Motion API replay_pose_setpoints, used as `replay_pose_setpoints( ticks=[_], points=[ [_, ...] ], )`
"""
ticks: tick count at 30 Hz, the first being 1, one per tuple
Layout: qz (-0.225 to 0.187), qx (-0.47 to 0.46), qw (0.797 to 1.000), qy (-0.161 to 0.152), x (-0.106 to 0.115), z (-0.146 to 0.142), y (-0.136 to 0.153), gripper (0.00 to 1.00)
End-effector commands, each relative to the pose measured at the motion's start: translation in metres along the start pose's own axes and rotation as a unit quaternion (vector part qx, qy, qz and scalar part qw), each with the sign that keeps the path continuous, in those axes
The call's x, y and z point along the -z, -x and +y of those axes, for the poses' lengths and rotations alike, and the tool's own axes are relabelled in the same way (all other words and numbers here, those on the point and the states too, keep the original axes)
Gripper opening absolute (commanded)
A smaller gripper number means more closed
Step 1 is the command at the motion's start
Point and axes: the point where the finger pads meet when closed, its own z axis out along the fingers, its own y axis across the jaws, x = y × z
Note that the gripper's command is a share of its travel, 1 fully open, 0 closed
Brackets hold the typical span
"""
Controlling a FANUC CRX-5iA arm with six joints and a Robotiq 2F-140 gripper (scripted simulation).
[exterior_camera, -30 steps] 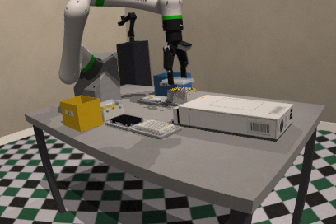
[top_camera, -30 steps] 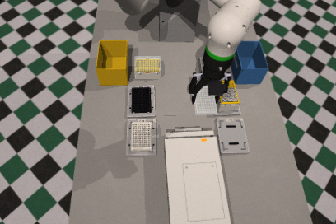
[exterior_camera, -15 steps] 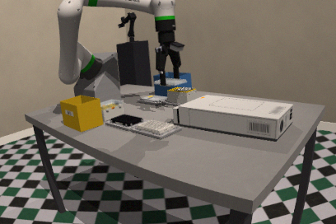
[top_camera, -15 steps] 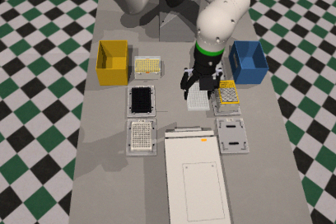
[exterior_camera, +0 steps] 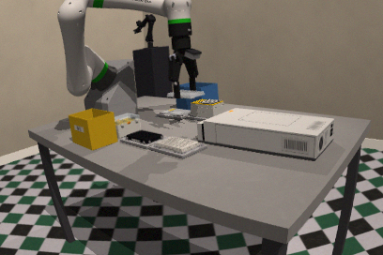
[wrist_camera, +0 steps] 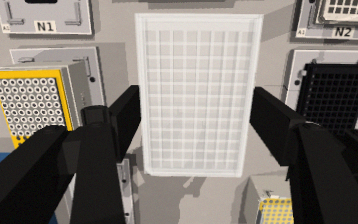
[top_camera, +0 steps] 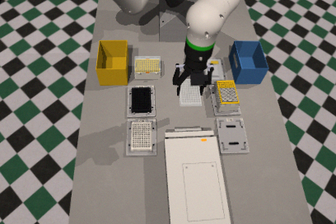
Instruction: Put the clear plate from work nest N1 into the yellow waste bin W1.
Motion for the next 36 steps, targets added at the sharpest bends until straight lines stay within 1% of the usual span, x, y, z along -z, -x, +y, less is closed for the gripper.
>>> replay_pose_setpoints(
  ticks=[1, 36],
  points=[
    [0.001, 0.0, 1.0, 0.0, 0.001, 0.008, 0.005, 0.1],
    [0.001, 0.0, 1.0, 0.0, 0.001, 0.076, 0.052, 0.1]
  ],
)
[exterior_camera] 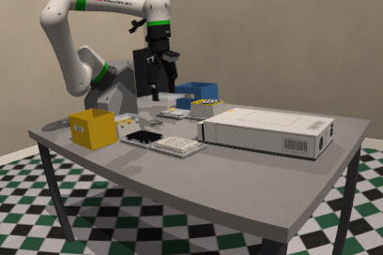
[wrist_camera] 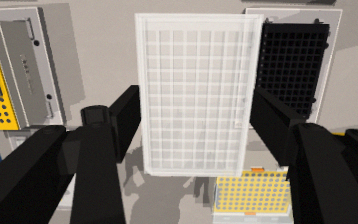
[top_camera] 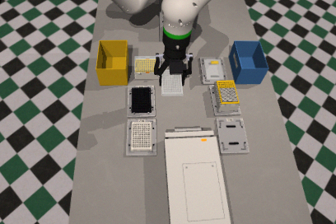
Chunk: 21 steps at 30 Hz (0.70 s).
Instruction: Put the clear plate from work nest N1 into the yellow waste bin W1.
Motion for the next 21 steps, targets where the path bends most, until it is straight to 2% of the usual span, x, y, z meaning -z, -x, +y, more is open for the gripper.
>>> replay_pose_setpoints(
  ticks=[1, 21],
  points=[
    [0.001, 0.0, 1.0, 0.0, 0.001, 0.008, 0.005, 0.1],
    [0.001, 0.0, 1.0, 0.0, 0.001, 0.047, 0.033, 0.1]
  ],
)
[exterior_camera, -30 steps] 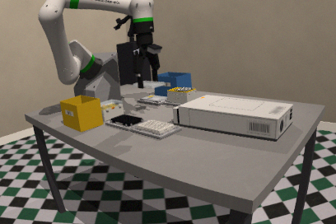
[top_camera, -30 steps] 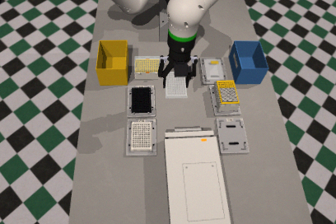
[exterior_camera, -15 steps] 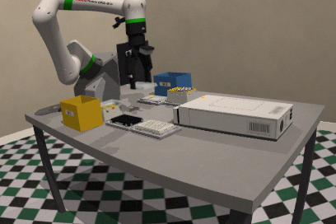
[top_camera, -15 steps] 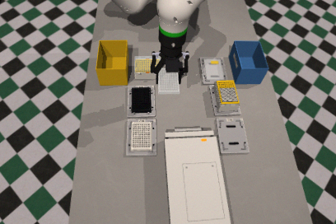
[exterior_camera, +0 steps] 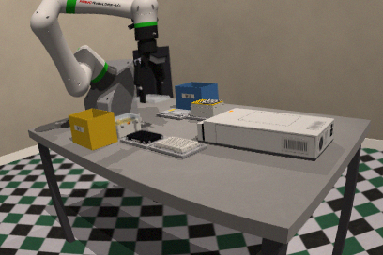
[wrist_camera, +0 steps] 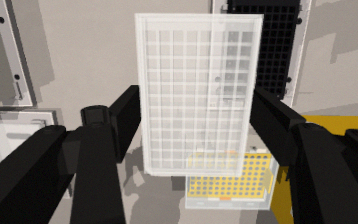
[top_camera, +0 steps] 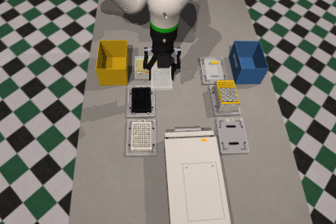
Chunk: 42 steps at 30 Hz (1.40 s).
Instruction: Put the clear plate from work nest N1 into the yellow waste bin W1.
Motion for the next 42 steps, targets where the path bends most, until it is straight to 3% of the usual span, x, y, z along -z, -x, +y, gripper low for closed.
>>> replay_pose_setpoints(
  ticks=[1, 42],
  points=[
    [0.001, 0.0, 1.0, 0.0, 0.001, 0.008, 0.005, 0.1],
    [0.001, 0.0, 1.0, 0.0, 0.001, 0.085, 0.059, 0.1]
  ],
)
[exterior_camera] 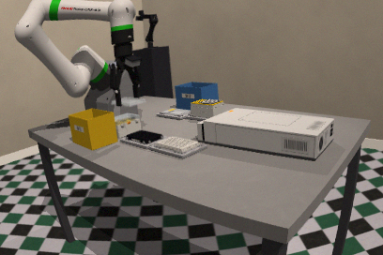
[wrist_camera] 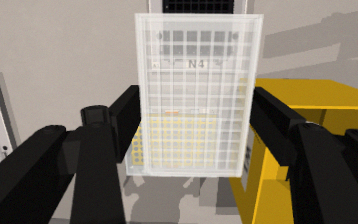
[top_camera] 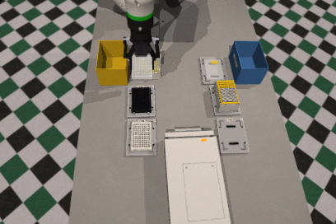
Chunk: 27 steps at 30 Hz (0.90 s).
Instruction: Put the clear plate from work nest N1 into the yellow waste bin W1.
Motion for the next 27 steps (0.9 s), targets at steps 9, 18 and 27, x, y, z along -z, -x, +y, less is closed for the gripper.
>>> replay_pose_setpoints(
  ticks=[9, 18, 27],
  points=[
    [0.001, 0.0, 1.0, 0.0, 0.001, 0.025, 0.017, 0.1],
    [0.001, 0.0, 1.0, 0.0, 0.001, 0.04, 0.028, 0.1],
    [0.001, 0.0, 1.0, 0.0, 0.001, 0.06, 0.042, 0.1]
  ],
)
